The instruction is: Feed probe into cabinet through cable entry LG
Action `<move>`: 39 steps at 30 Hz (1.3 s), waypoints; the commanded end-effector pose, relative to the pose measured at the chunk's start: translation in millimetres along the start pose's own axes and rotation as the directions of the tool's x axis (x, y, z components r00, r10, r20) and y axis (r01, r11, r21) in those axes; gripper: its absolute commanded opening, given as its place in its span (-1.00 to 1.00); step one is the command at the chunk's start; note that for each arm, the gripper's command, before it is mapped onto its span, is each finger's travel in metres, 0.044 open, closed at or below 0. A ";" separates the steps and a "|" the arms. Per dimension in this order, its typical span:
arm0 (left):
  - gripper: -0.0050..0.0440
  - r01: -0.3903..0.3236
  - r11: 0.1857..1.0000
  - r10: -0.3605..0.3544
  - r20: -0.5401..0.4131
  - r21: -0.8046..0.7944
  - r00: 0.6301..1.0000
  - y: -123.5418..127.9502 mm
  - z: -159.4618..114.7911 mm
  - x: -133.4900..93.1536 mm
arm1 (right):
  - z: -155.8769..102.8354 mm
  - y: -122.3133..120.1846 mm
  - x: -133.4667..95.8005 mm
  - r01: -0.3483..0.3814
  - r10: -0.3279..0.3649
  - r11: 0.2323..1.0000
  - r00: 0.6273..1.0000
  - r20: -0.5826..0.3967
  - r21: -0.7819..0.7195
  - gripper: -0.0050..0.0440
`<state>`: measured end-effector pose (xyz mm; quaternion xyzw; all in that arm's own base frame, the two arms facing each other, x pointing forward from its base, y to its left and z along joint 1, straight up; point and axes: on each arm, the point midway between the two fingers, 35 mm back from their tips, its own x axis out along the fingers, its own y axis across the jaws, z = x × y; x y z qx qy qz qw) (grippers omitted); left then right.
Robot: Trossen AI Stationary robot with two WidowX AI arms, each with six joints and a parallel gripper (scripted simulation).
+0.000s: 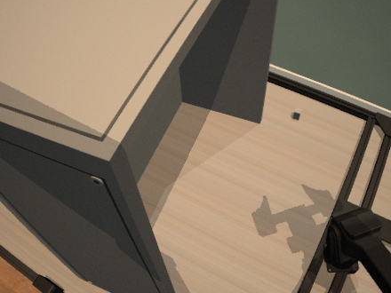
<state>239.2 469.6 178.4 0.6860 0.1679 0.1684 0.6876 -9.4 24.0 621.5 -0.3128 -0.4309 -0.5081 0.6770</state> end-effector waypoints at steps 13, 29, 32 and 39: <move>-0.80 0.000 1.000 0.000 -0.004 0.002 1.000 -0.2 -0.6 0.2 | -5.8 -16.9 3.1 -0.285 0.288 0.755 0.953 0.093 0.591 1.00; -0.80 0.000 1.000 0.000 -0.004 0.002 1.000 -0.2 -0.6 0.2 | -13.9 -30.1 8.1 -0.418 0.404 0.288 0.869 0.287 0.861 1.00; -0.80 0.000 1.000 0.000 -0.004 0.002 1.000 -0.2 -0.6 0.2 | -13.9 -30.1 8.1 -0.418 0.404 0.288 0.869 0.287 0.861 1.00; -0.80 0.000 1.000 0.000 -0.004 0.002 1.000 -0.2 -0.6 0.2 | -8.1 -27.4 5.3 -0.386 0.371 0.480 0.903 0.216 0.788 1.00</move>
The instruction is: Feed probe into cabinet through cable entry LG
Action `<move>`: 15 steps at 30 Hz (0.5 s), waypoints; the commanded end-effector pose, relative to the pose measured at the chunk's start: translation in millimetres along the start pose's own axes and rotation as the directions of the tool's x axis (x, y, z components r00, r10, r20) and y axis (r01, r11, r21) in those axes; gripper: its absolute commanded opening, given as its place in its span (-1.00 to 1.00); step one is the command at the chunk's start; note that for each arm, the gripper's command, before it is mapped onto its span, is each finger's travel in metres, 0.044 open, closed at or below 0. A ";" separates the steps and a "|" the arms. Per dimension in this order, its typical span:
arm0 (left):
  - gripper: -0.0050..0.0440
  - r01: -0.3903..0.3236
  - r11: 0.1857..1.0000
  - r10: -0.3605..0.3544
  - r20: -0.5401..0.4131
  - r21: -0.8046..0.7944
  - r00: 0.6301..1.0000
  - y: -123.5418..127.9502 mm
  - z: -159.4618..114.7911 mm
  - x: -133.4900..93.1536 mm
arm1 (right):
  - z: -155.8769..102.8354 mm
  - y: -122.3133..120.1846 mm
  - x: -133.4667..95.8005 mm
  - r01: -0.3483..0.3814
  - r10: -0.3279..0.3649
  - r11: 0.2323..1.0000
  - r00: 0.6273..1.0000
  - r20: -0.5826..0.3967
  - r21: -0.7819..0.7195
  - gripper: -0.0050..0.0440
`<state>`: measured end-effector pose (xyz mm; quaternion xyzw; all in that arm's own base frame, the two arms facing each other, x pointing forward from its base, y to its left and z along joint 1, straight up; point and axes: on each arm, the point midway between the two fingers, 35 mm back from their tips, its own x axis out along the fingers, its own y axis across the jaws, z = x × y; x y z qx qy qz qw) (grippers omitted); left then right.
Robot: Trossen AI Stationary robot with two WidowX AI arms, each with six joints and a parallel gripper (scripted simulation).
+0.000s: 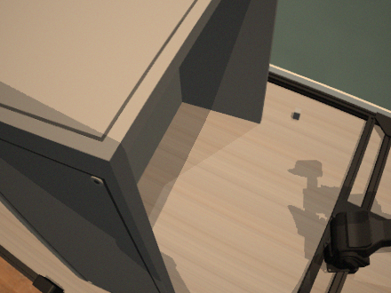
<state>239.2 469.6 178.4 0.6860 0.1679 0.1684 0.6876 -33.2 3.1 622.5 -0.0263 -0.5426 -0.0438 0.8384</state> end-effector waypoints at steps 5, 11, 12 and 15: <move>-0.80 0.000 1.000 0.000 -0.004 0.002 1.000 -0.2 -0.6 0.2 | -1.6 11.5 0.6 0.135 -0.134 0.942 0.991 0.023 -0.308 1.00; -0.80 0.000 1.000 0.000 -0.004 0.002 1.000 -0.2 -0.6 0.2 | -3.5 16.2 1.4 0.193 -0.192 0.879 0.980 0.047 -0.436 1.00; -0.80 0.000 1.000 0.000 -0.004 0.002 1.000 -0.2 -0.6 0.2 | -3.6 16.5 1.5 0.195 -0.194 0.876 0.980 0.048 -0.442 1.00; -0.80 0.000 1.000 0.000 -0.004 0.002 1.000 -0.2 -0.6 0.2 | -3.6 16.5 1.5 0.195 -0.194 0.876 0.980 0.048 -0.442 1.00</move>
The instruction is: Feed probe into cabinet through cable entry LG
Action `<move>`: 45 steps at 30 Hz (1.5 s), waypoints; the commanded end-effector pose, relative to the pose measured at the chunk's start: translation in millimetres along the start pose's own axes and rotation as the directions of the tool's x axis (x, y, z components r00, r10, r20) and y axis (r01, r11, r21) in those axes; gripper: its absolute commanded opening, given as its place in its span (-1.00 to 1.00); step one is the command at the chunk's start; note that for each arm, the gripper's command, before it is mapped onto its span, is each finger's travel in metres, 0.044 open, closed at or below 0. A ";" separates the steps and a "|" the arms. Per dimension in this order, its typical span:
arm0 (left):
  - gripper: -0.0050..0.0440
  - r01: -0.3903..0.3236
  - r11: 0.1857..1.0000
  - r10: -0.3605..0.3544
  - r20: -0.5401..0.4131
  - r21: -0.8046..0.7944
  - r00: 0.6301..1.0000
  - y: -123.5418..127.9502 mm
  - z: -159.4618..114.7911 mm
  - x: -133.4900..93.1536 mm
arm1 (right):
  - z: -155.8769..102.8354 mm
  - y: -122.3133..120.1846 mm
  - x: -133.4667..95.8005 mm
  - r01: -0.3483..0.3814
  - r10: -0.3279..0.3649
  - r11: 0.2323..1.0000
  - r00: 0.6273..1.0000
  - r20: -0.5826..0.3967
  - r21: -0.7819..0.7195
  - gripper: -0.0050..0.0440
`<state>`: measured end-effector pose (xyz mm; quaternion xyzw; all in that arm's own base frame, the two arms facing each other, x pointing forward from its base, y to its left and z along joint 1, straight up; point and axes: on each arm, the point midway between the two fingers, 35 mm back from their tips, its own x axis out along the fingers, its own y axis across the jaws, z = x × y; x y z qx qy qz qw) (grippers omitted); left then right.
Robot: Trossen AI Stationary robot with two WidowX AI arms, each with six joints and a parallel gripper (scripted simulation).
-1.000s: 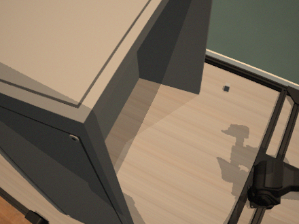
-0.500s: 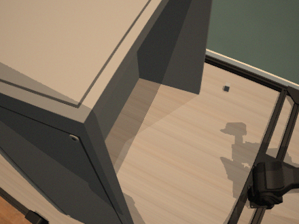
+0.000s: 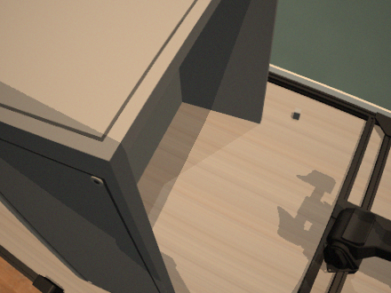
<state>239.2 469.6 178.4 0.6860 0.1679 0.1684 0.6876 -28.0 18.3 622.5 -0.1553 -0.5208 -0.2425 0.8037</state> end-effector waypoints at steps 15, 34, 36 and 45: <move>-0.80 0.000 1.000 0.000 -0.004 0.002 1.000 -0.2 -0.6 0.2 | -97.0 17.8 -31.9 -0.120 0.121 0.993 0.989 0.090 -0.018 1.00; -0.80 0.000 1.000 0.000 -0.004 0.002 1.000 -0.2 -0.6 0.2 | -174.9 33.8 -107.0 -0.234 0.236 0.972 0.962 0.135 -0.026 1.00; -0.80 0.000 1.000 0.000 -0.004 0.002 1.000 -0.2 -0.6 0.2 | -206.3 33.1 -100.5 -0.234 0.234 0.972 0.971 0.048 -0.005 1.00; -0.80 0.000 1.000 0.000 -0.004 0.002 1.000 -0.2 -0.6 0.2 | -363.0 29.8 -110.8 -0.203 0.225 0.974 0.899 -0.375 0.097 1.00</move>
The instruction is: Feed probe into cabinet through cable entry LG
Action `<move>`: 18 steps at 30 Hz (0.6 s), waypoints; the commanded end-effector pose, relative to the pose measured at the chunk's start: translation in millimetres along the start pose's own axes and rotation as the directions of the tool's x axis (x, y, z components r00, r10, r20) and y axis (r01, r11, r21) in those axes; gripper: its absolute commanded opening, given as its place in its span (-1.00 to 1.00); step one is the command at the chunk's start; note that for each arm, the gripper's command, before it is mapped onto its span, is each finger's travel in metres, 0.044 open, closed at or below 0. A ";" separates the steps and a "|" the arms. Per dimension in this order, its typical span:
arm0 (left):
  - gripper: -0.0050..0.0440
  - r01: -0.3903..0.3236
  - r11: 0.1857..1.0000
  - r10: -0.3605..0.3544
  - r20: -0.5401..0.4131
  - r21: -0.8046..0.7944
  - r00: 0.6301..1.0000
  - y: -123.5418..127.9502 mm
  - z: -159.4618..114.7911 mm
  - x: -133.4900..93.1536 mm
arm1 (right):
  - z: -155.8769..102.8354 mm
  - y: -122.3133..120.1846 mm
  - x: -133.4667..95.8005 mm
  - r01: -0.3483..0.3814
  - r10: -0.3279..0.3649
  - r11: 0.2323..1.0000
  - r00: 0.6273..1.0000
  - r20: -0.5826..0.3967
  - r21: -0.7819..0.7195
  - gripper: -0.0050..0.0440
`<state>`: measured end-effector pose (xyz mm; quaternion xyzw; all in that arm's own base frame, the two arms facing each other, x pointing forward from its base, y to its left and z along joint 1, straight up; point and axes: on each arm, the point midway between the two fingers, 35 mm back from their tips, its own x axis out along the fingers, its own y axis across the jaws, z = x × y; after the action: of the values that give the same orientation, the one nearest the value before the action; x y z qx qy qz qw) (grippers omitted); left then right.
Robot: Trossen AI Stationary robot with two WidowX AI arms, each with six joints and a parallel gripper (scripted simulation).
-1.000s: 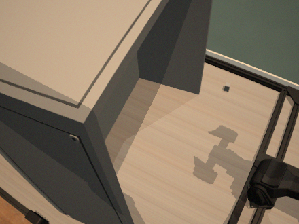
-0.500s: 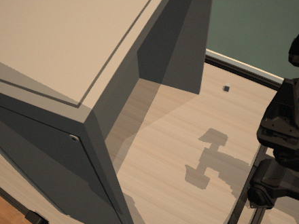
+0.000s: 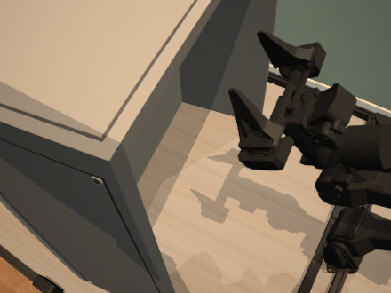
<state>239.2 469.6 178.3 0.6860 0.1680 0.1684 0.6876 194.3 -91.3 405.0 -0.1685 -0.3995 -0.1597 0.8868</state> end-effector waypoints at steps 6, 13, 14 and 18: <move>-0.80 0.000 1.000 0.000 -0.004 0.002 1.000 -0.2 -0.6 0.2 | -120.8 -0.1 -9.9 0.021 0.008 0.996 0.945 -0.326 0.084 1.00; -0.80 0.000 1.000 0.000 -0.004 0.002 1.000 -0.2 -0.6 0.2 | -233.3 8.9 -57.7 0.069 0.040 0.986 0.785 -0.618 0.151 1.00; -0.80 0.000 1.000 0.000 -0.004 0.002 1.000 -0.2 -0.6 0.2 | -247.8 11.0 -67.5 0.077 0.047 0.984 0.754 -0.655 0.159 1.00; -0.80 0.000 1.000 0.000 -0.004 0.002 1.000 -0.2 -0.6 0.2 | -287.9 18.2 -100.9 0.105 0.069 0.978 0.653 -0.754 0.181 1.00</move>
<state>239.2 469.6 178.3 0.6860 0.1680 0.1684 0.6876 322.2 -179.9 179.7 -0.0116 -0.0530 -0.1815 0.9819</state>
